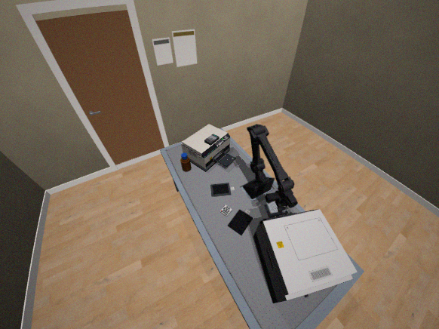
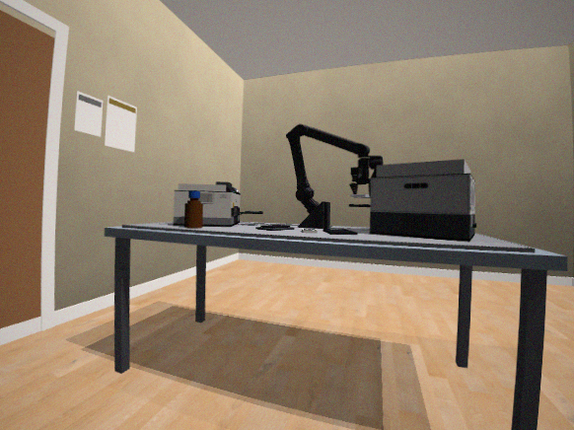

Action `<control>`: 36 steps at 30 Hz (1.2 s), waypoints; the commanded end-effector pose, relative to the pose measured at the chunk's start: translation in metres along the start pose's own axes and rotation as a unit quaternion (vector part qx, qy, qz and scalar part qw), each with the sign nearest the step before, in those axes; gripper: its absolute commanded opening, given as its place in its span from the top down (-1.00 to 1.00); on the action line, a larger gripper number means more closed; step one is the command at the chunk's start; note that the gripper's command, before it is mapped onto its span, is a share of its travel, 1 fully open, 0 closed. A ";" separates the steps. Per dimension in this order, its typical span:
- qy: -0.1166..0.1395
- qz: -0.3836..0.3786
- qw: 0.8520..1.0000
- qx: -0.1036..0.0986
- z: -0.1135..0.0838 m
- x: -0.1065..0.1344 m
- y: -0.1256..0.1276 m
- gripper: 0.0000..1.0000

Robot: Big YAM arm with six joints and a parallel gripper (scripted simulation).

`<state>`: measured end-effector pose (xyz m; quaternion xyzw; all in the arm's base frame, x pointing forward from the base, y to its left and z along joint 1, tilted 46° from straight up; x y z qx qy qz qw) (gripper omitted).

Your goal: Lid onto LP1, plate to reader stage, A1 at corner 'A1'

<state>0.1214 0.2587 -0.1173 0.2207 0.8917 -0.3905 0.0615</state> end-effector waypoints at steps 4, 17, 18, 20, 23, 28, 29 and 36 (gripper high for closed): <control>0.007 0.002 1.000 -0.015 -0.011 -0.002 0.018 -0.72; 0.009 0.003 1.000 -0.023 -0.011 -0.001 0.025 -0.72; 0.009 0.003 1.000 -0.024 -0.012 -0.001 0.025 -0.72; 0.009 0.003 1.000 -0.024 -0.011 -0.001 0.026 -0.72; 0.009 0.003 1.000 -0.023 -0.010 -0.001 0.025 -0.72; 0.006 0.001 1.000 -0.009 0.003 0.000 0.016 -0.72; 0.006 0.000 1.000 -0.008 0.003 -0.001 0.014 -0.72; 0.004 0.000 1.000 -0.002 0.002 -0.004 0.000 -0.72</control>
Point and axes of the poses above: the point where the finger pads meet when closed, its own z axis out along the fingers, its own y axis across the jaws, x = y × z, the point moved 2 cm from there along -z, back along the fingers, and after that the axes turned 3 degrees about z, right-handed, at the moved point
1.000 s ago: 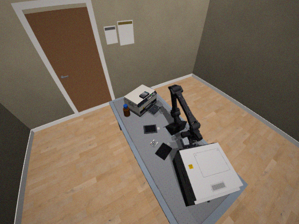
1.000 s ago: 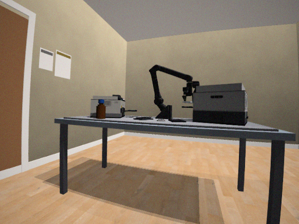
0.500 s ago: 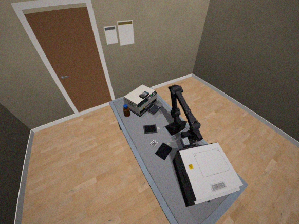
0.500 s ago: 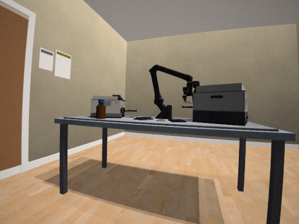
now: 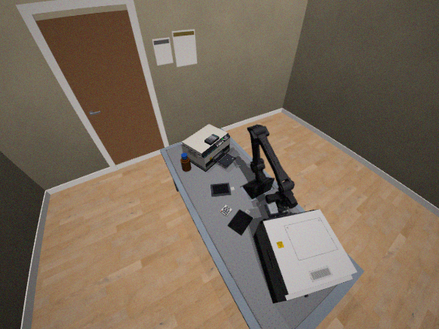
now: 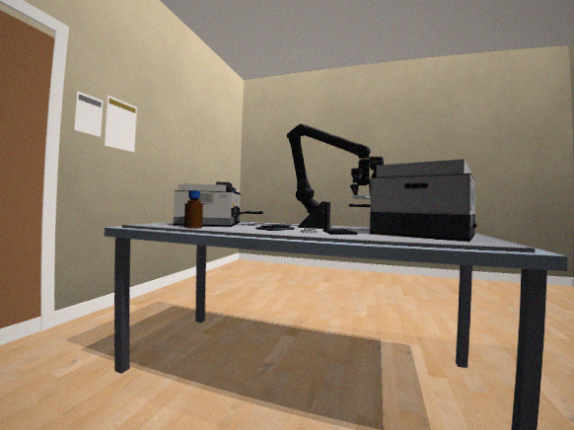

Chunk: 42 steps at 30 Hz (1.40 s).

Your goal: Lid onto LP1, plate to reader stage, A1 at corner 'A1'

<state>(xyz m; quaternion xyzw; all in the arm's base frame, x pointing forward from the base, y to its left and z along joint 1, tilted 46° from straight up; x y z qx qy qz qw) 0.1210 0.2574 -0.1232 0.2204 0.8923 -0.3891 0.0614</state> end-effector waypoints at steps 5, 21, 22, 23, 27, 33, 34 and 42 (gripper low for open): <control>0.007 0.003 1.000 -0.014 -0.010 -0.006 0.005 -0.72; 0.008 0.004 1.000 -0.020 -0.009 -0.002 0.021 -0.72; 0.008 0.004 1.000 -0.020 -0.009 -0.002 0.021 -0.72; 0.008 0.004 1.000 -0.020 -0.008 -0.002 0.021 -0.72; 0.008 0.004 1.000 -0.020 -0.008 -0.002 0.022 -0.72; 0.008 0.004 1.000 -0.021 -0.006 -0.002 0.022 -0.72; 0.008 0.004 1.000 -0.021 -0.006 -0.002 0.022 -0.72; 0.008 0.004 1.000 -0.018 -0.002 -0.002 0.020 -0.72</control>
Point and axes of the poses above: the point where the finger pads meet when closed, its own z axis out along the fingers, its own y axis across the jaws, x = y × z, the point moved 2 cm from there along -z, back along the fingers, and after that the axes turned 3 degrees about z, right-handed, at the moved point
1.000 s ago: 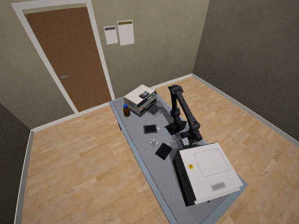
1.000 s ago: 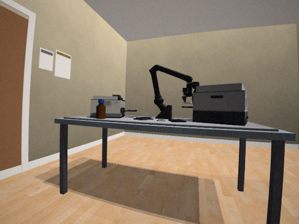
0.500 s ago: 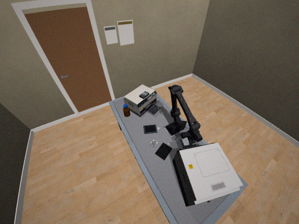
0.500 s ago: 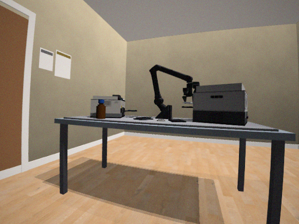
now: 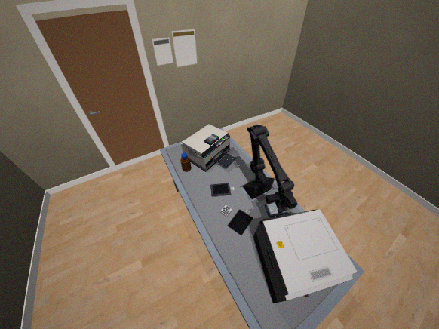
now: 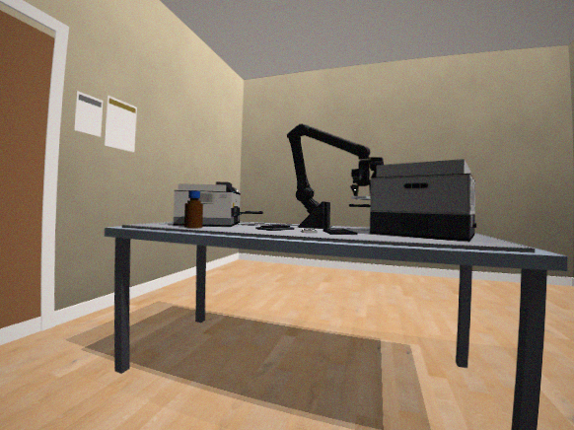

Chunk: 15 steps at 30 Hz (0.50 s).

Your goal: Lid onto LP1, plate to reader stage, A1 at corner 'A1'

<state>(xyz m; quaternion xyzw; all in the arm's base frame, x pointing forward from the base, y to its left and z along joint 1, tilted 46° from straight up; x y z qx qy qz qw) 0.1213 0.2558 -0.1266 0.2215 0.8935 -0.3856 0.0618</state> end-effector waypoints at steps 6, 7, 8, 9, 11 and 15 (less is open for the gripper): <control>0.006 0.002 1.000 -0.013 -0.004 -0.002 0.017 -0.72; 0.006 0.002 1.000 -0.013 -0.004 -0.002 0.017 -0.72; 0.006 0.002 1.000 -0.013 -0.004 -0.002 0.017 -0.72; 0.006 0.002 1.000 -0.012 -0.003 -0.002 0.016 -0.72; 0.006 0.002 1.000 -0.012 -0.003 -0.002 0.016 -0.72; 0.006 0.002 1.000 -0.012 -0.002 -0.002 0.016 -0.72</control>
Point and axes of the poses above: the point where the finger pads meet when closed, its own z axis out along the fingers, its own y axis across the jaws, x = y × z, the point moved 2 cm from there along -z, back along the fingers, and after that the axes turned 3 degrees about z, right-handed, at the moved point
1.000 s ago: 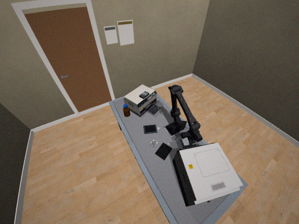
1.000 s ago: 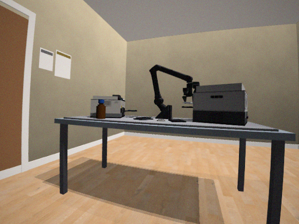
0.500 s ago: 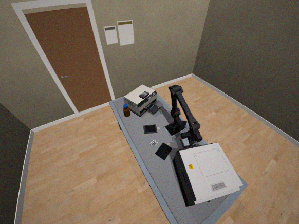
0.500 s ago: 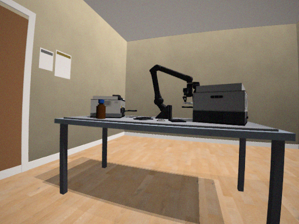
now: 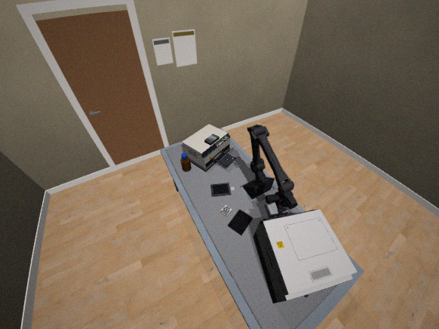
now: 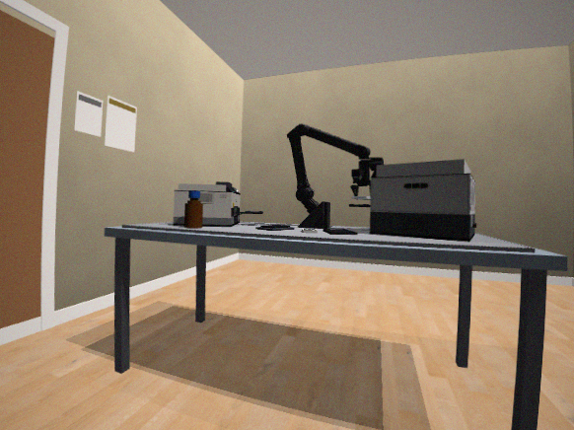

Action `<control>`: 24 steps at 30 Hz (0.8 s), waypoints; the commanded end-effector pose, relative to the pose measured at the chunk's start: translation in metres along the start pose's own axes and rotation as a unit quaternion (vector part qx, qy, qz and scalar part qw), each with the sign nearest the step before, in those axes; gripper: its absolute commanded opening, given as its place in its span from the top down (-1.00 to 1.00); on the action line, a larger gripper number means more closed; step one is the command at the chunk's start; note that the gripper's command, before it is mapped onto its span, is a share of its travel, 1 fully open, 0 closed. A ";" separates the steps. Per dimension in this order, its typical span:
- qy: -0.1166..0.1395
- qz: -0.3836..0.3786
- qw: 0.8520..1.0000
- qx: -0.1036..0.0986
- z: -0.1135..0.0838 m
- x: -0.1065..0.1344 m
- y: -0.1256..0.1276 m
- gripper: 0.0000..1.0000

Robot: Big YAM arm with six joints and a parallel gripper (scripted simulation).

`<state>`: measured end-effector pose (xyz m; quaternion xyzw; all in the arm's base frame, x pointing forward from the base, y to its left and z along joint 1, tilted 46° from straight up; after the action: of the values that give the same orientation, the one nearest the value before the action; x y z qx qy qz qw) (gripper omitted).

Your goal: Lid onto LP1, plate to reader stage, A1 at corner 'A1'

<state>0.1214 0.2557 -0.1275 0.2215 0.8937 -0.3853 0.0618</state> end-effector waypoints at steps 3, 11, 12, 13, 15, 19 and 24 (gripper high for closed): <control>0.006 0.002 1.000 -0.011 -0.003 -0.002 0.015 -0.72; 0.005 0.001 1.000 -0.008 -0.001 -0.002 0.013 -0.72; 0.005 0.001 1.000 -0.008 -0.001 -0.002 0.012 -0.72; 0.005 0.001 1.000 -0.008 -0.001 -0.002 0.012 -0.72; 0.005 0.001 1.000 -0.008 -0.001 -0.002 0.012 -0.72; 0.005 0.001 1.000 -0.007 0.000 -0.002 0.011 -0.72; 0.005 0.001 1.000 -0.005 0.001 -0.002 0.010 -0.72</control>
<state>0.1216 0.2559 -0.1278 0.2217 0.8939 -0.3846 0.0619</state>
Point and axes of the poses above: the point where the finger pads meet when closed, its own z axis out along the fingers, its own y axis across the jaws, x = y × z, the point moved 2 cm from there along -z, back along the fingers, and after that the axes turned 3 degrees about z, right-handed, at the moved point
